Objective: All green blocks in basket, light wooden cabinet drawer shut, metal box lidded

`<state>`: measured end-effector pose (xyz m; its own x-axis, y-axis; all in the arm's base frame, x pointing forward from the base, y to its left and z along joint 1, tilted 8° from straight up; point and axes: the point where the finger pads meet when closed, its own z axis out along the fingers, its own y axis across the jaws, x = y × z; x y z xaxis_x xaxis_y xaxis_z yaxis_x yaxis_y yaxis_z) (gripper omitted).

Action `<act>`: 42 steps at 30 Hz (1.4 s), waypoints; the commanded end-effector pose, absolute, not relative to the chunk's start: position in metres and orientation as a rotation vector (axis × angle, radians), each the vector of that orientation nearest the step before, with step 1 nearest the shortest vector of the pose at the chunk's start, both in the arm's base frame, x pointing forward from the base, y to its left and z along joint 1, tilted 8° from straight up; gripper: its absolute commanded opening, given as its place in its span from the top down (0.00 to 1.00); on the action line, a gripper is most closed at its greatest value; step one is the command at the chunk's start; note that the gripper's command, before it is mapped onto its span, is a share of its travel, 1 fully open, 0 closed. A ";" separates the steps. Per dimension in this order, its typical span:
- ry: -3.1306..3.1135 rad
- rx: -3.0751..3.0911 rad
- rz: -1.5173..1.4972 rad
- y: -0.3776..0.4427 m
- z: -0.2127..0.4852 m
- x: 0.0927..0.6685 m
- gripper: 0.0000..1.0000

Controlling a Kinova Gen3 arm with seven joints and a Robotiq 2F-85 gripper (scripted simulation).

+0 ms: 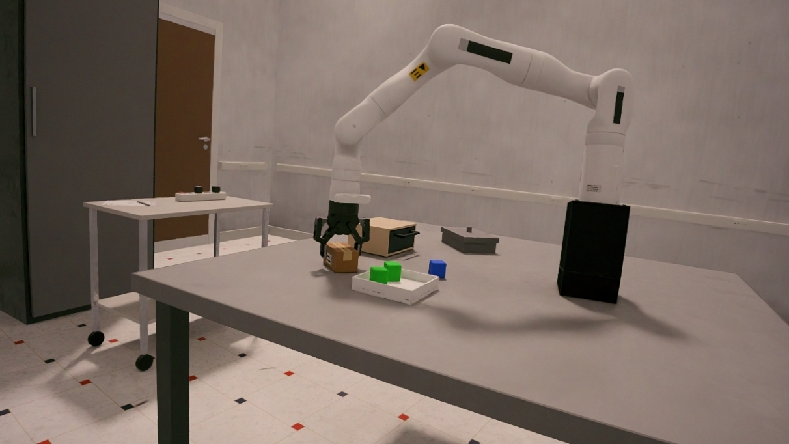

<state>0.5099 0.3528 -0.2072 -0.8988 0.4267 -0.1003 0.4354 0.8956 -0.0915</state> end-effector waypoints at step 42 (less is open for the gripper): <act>2.982 0.679 -0.168 0.354 -0.206 0.511 0.33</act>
